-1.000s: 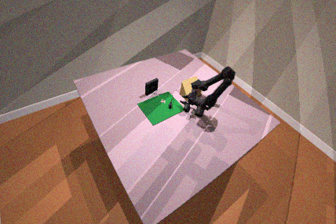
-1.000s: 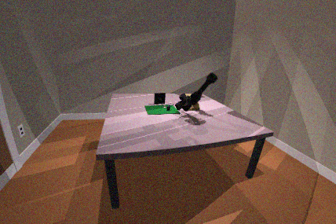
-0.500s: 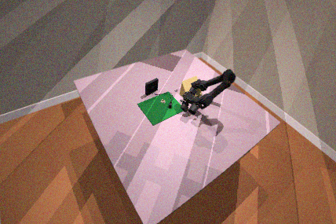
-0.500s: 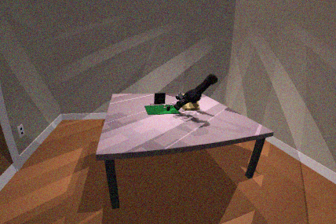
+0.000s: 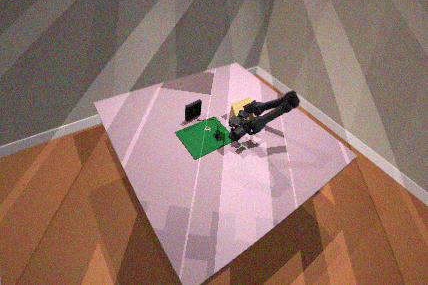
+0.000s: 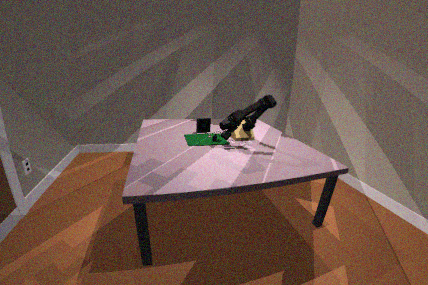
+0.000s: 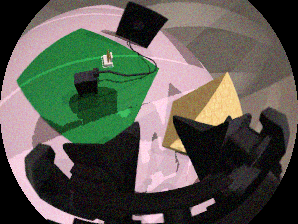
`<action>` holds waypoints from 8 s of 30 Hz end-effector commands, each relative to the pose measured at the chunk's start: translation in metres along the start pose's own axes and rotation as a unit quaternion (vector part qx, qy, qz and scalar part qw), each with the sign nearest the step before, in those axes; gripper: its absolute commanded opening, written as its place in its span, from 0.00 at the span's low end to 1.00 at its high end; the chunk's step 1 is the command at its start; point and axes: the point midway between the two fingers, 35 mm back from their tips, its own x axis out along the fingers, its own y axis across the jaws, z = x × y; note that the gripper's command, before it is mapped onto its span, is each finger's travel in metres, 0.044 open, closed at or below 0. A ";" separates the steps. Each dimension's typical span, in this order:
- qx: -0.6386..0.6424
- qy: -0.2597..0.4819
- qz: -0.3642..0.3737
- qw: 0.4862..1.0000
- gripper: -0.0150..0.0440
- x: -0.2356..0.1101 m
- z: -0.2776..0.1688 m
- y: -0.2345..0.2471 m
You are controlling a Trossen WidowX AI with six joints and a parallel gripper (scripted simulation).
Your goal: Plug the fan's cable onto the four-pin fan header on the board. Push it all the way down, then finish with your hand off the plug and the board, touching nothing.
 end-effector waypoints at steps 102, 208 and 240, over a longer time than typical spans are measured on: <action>-0.674 -0.037 0.379 0.633 1.00 0.009 0.094 0.065; -0.924 -0.296 0.238 -0.038 0.25 0.054 0.156 0.028; -0.924 -0.297 0.238 -0.039 0.25 0.065 0.139 0.036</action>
